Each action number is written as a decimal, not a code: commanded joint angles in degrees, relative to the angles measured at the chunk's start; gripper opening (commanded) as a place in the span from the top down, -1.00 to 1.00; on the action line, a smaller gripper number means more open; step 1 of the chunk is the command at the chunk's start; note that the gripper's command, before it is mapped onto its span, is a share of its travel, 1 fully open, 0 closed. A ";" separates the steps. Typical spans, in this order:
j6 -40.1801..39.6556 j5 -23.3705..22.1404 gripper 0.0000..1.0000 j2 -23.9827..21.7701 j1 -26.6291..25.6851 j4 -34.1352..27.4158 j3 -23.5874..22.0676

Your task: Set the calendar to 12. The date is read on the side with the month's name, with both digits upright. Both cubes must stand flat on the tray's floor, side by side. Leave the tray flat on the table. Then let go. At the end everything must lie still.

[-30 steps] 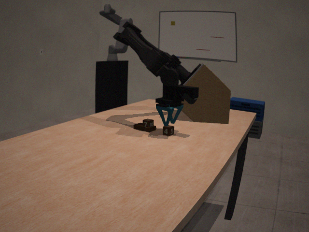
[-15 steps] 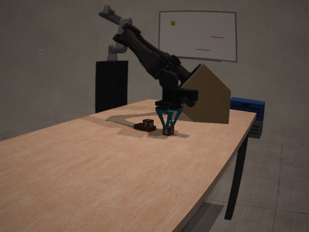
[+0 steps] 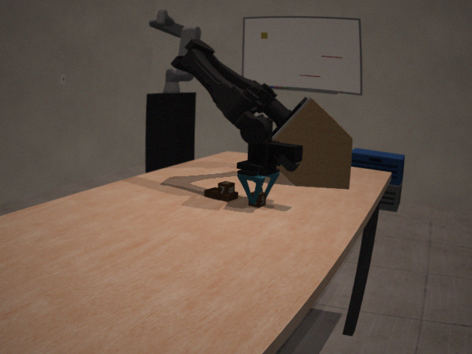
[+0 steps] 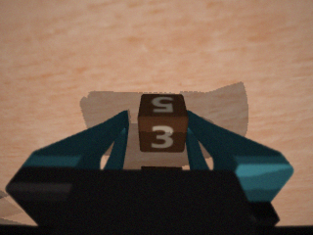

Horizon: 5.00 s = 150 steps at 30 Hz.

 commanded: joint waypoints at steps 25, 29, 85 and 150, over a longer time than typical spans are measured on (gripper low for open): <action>-0.93 -0.60 0.07 -0.57 1.25 1.09 -0.18; -0.93 -0.60 0.07 -0.57 1.25 1.09 -0.18; 9.56 -0.55 0.45 -5.66 7.67 -14.73 4.29; 7.64 -0.03 0.45 -25.90 5.18 -30.69 -0.92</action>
